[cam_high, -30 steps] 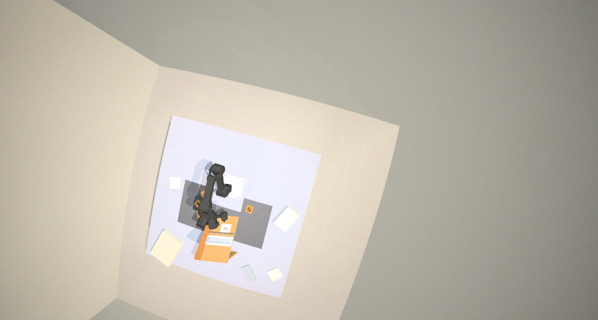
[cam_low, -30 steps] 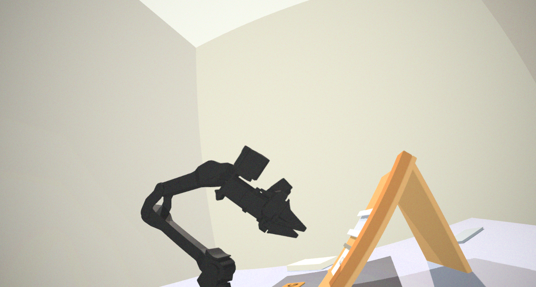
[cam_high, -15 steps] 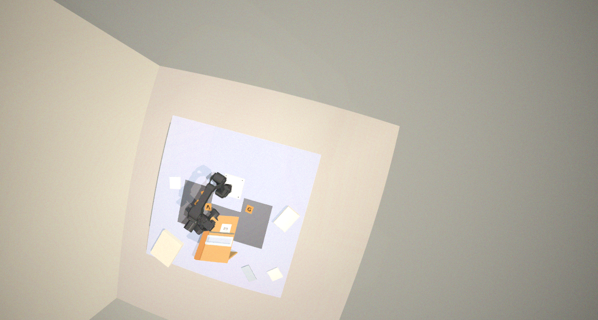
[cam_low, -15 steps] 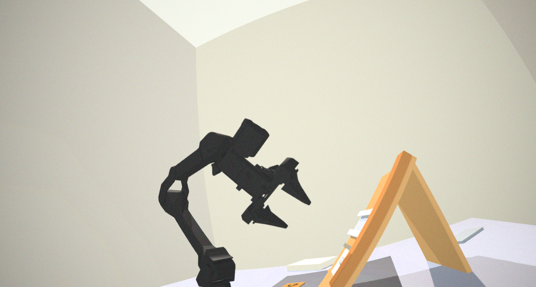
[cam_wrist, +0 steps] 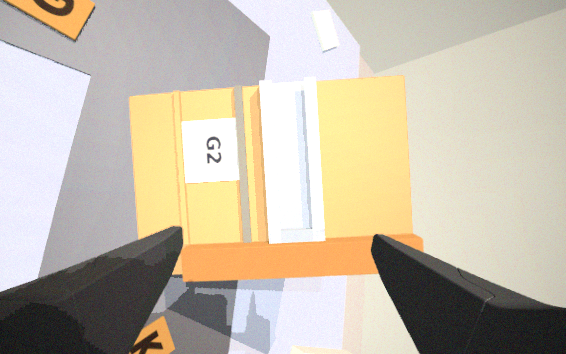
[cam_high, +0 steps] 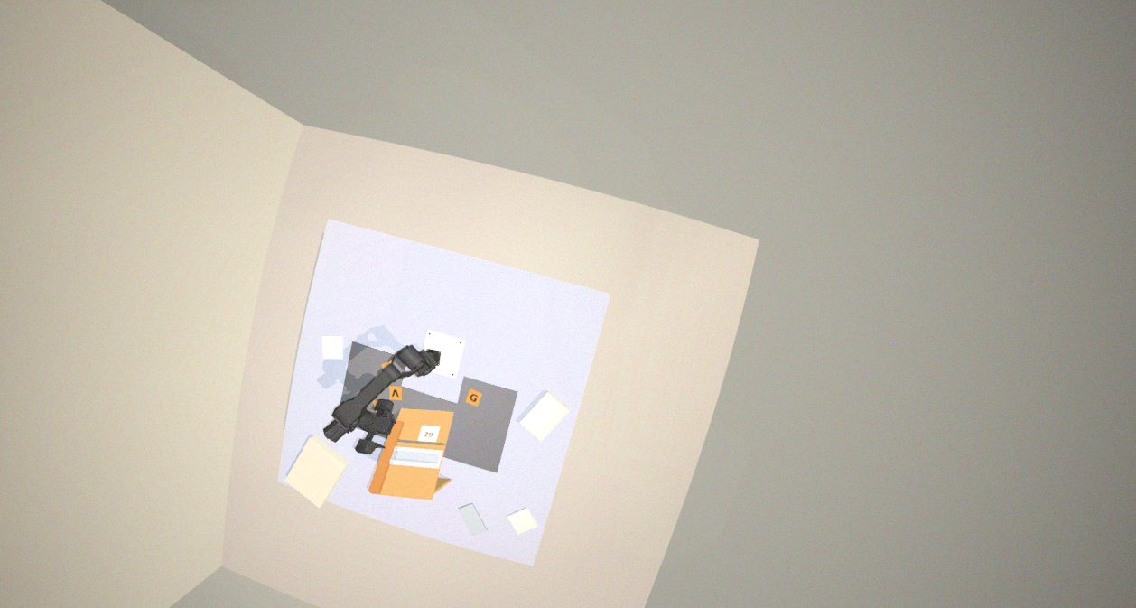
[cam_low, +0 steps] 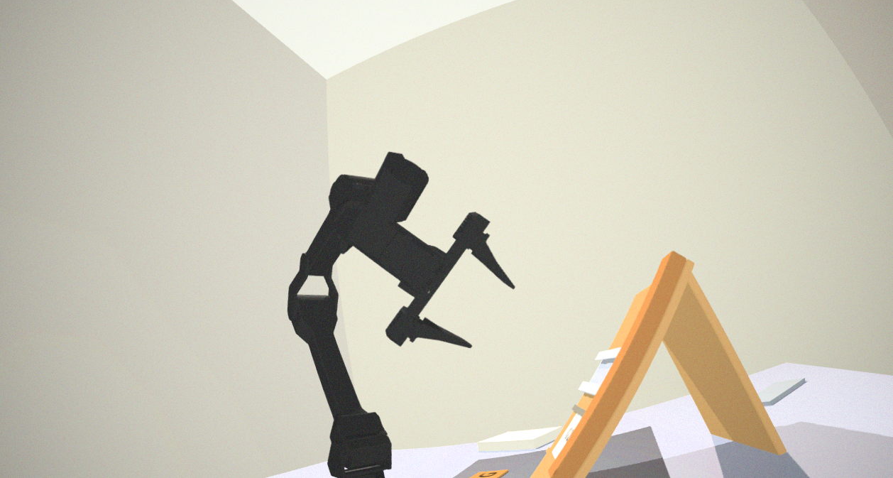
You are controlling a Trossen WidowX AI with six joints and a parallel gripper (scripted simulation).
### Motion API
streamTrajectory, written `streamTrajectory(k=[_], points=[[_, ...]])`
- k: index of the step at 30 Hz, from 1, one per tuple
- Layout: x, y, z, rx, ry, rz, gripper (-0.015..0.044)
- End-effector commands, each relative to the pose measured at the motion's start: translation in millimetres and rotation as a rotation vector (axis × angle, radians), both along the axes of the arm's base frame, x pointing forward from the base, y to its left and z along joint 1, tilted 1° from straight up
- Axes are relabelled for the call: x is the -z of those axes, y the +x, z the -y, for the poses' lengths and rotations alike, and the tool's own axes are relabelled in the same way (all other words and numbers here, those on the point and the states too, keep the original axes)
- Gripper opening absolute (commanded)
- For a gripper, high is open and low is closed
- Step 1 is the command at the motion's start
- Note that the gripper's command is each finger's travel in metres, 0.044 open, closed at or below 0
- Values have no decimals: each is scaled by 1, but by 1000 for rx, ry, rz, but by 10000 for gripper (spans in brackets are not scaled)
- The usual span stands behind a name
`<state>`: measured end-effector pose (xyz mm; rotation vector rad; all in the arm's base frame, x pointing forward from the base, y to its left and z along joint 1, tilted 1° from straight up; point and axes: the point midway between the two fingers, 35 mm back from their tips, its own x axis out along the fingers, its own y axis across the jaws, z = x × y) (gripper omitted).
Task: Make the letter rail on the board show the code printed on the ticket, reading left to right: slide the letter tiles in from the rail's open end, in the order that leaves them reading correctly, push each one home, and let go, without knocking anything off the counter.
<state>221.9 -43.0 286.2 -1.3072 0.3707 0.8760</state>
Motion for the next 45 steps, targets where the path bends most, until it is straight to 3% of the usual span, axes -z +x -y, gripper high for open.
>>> streamTrajectory(k=[1,27,28,31,39,45], points=[[-9,1,4,-51,-30,43,440],[-17,-12,-24,-51,-27,42,440],[-16,-12,-23,-37,-18,33,414],[-3,-4,-5,167,107,-92,340],[45,11,56,922,520,-446,340],[79,11,96,1466,783,-604,340]])
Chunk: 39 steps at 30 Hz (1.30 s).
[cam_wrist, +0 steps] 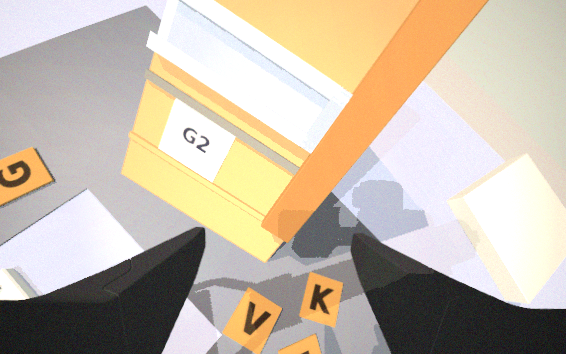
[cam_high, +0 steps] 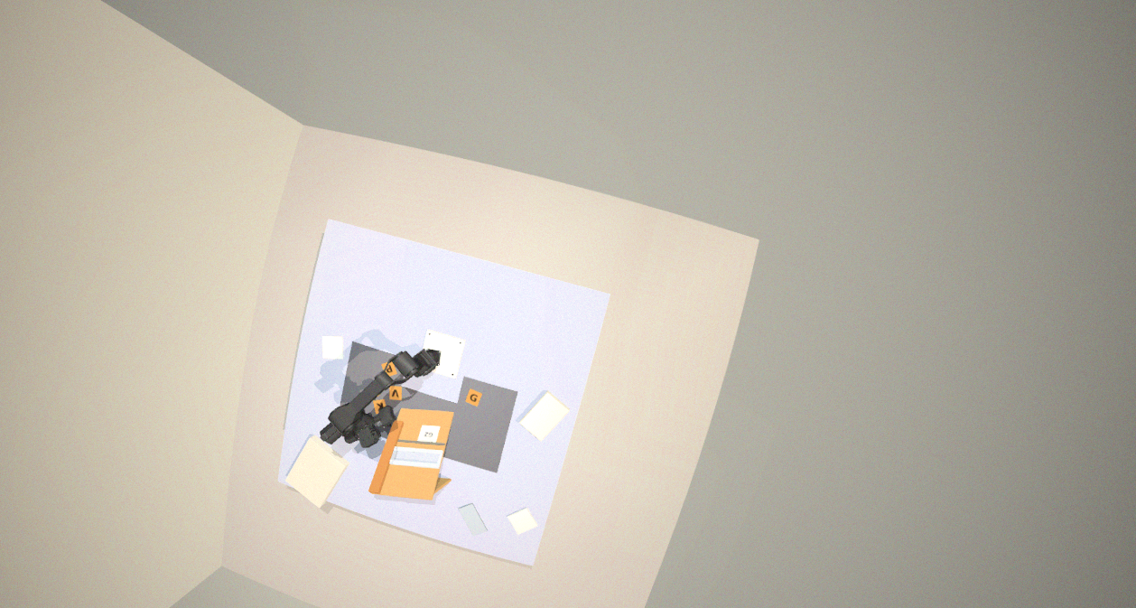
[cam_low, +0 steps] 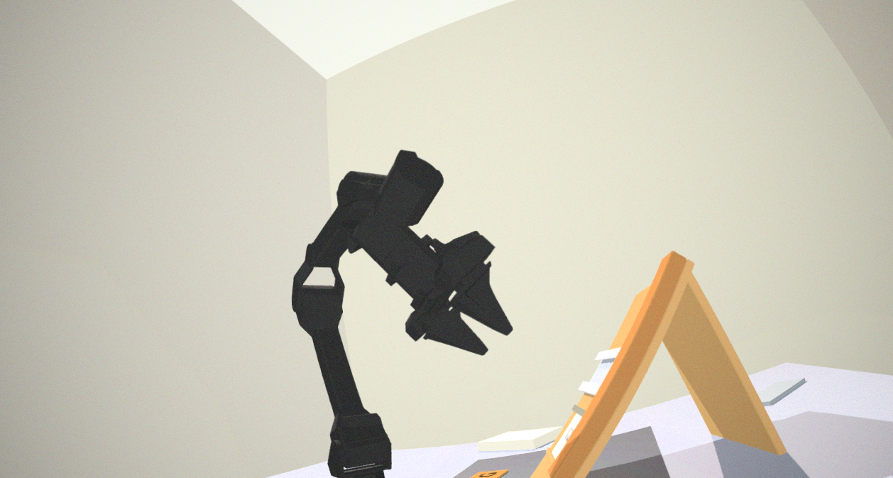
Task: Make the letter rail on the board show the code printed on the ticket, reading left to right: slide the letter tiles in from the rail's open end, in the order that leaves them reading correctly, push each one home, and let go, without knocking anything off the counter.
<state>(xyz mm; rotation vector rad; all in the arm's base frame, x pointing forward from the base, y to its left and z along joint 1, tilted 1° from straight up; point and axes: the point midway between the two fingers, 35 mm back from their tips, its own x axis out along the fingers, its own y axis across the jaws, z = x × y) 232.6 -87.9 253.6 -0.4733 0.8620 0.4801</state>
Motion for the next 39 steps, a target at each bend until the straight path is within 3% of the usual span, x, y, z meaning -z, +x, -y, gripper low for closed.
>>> streamTrajectory(k=[1,18,31,39], points=[[51,-1,55,734,313,-276,340],[118,-20,118,1825,652,-476,340],[169,-46,157,2713,825,-401,340],[171,-45,159,2751,831,-391,340]])
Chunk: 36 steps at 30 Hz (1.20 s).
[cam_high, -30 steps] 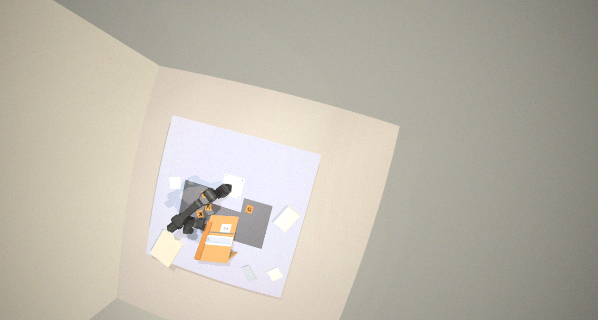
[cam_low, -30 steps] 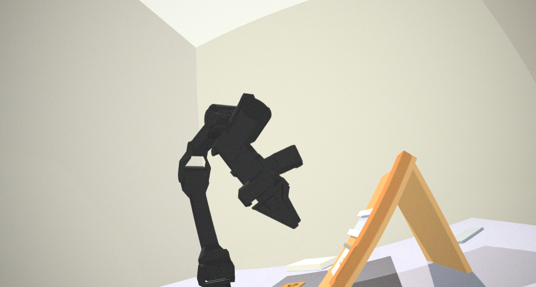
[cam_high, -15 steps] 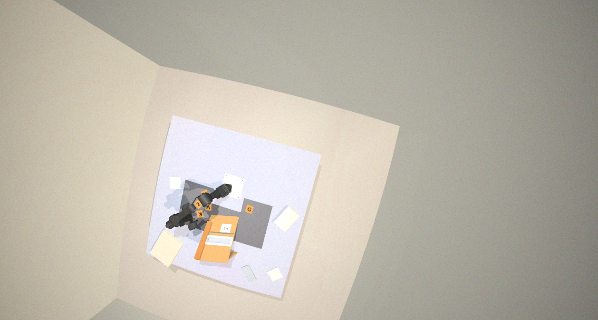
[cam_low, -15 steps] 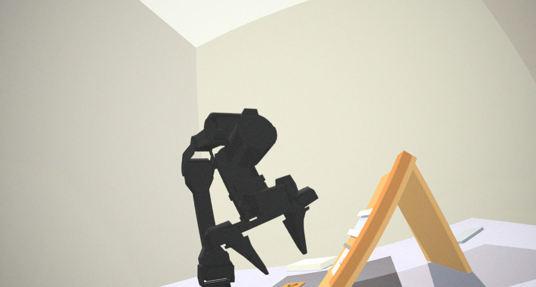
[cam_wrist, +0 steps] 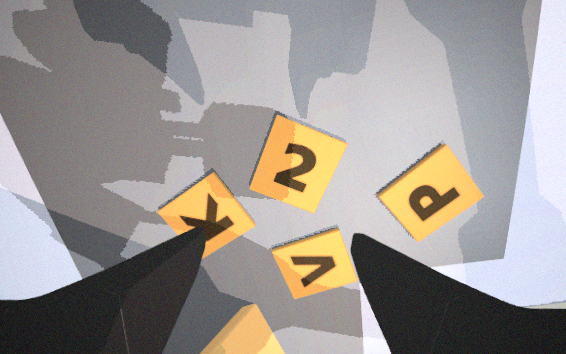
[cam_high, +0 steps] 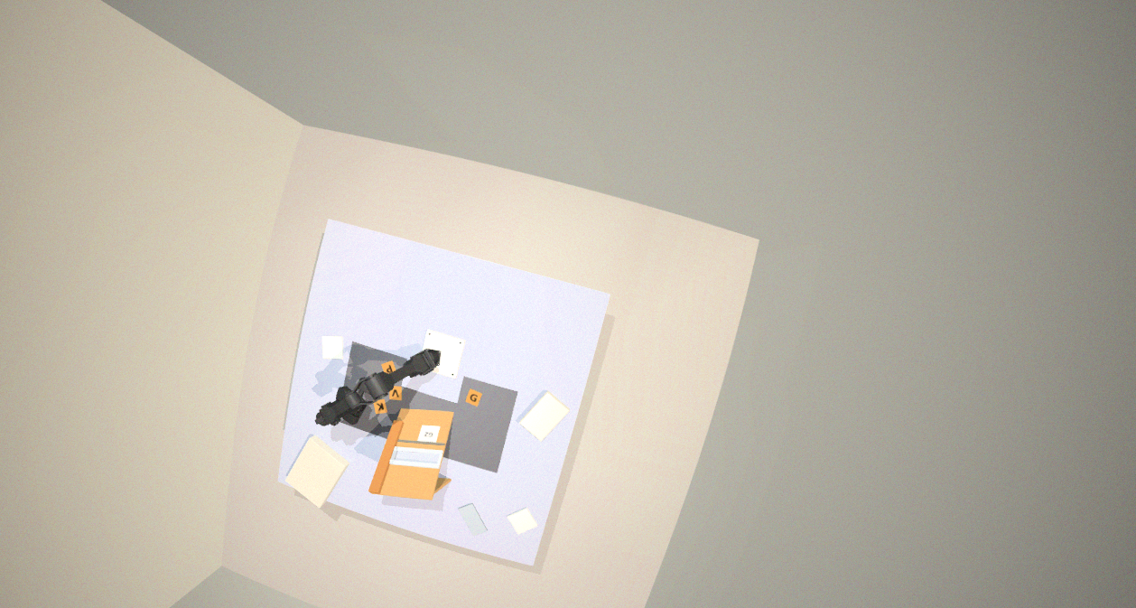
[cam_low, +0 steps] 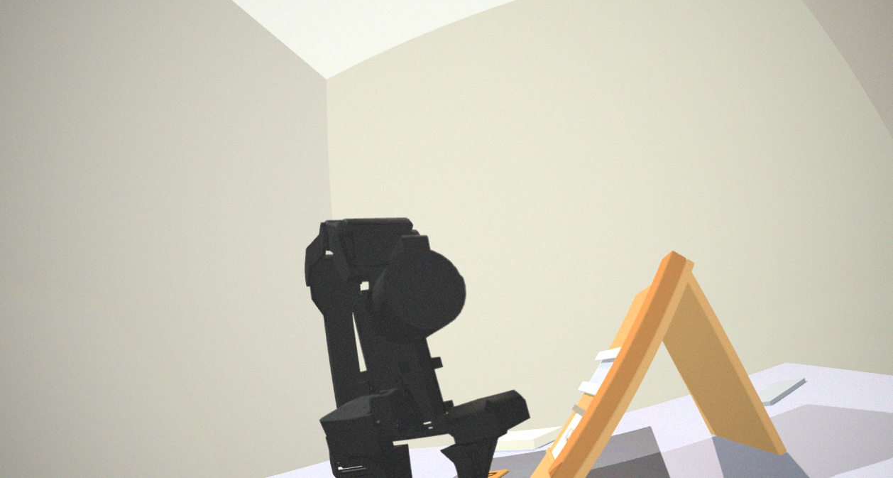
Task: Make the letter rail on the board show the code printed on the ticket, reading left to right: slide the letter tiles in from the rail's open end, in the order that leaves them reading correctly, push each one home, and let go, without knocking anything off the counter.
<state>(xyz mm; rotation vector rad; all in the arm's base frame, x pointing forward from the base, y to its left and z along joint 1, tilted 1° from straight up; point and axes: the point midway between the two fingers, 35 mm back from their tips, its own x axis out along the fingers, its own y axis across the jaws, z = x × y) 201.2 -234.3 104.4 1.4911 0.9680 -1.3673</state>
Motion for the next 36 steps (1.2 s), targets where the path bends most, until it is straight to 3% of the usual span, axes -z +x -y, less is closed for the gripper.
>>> streamTrajectory(k=[1,36], points=[[22,-13,13,310,9,-76,340],[60,-10,14,310,9,-76,340]])
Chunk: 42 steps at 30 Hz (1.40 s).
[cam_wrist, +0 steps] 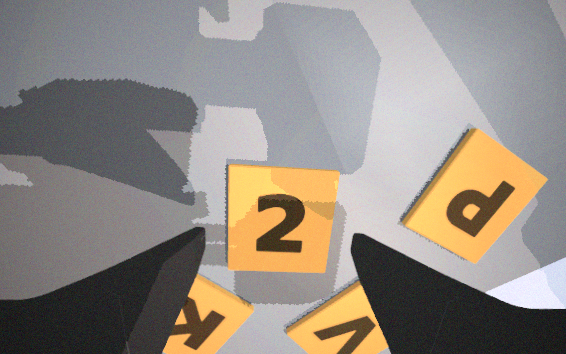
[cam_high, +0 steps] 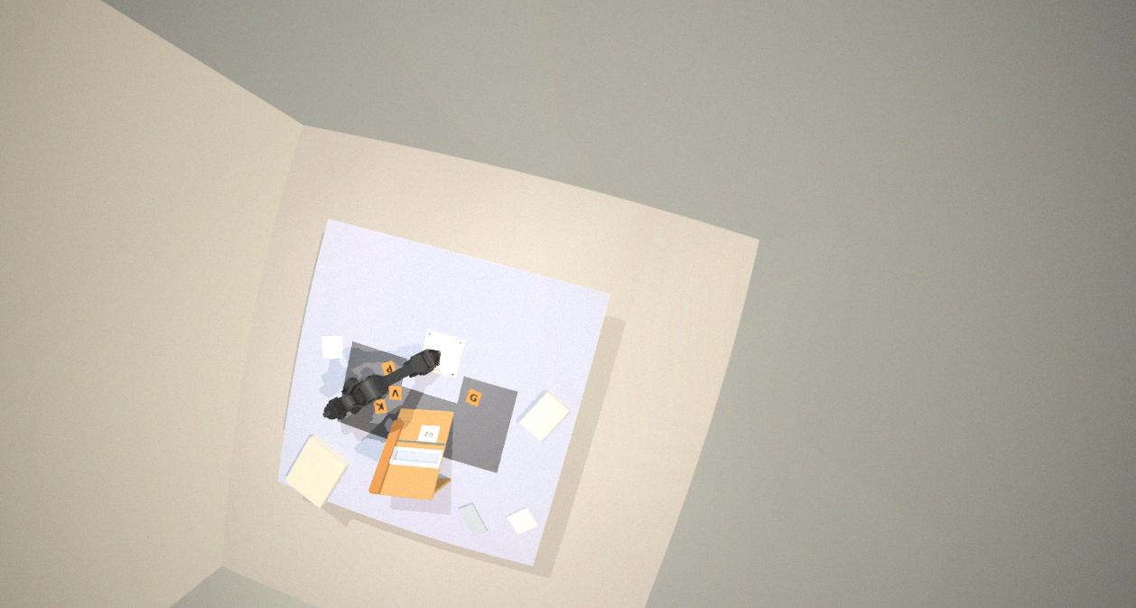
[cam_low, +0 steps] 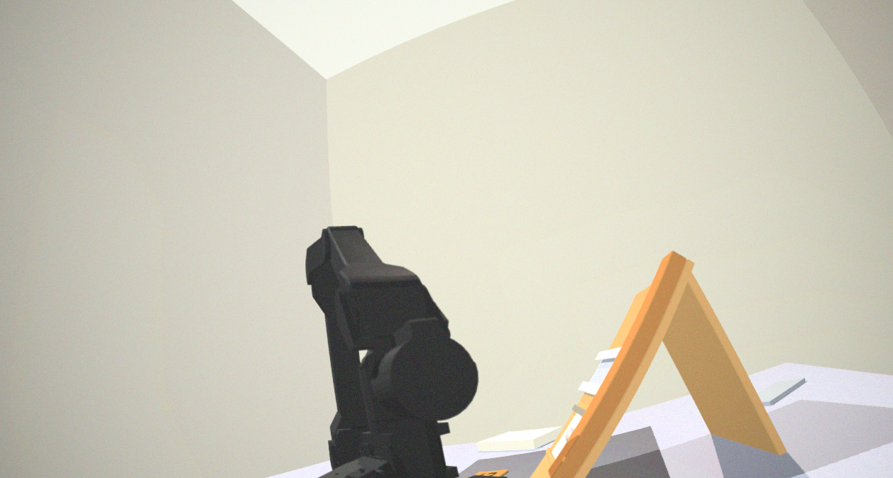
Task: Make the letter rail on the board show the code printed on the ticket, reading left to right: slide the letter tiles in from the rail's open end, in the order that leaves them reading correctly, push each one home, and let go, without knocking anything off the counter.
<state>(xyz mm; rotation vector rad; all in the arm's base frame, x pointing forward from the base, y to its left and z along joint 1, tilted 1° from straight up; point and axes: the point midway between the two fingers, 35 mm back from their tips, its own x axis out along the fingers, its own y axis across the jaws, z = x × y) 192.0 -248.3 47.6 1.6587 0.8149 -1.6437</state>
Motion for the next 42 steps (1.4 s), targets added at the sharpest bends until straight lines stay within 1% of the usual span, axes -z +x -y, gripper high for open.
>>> streamTrajectory(k=[1,9,20,22,33,41,42], points=[[5,-1,0,3,-2,-5,340],[17,-1,0,3,-1,-5,340],[17,-1,0,3,-1,-5,340],[17,-1,0,3,-1,-5,288],[17,-1,0,3,-1,-5,214],[12,0,-1,3,-1,-5,4],[11,0,-1,3,-1,-5,0]])
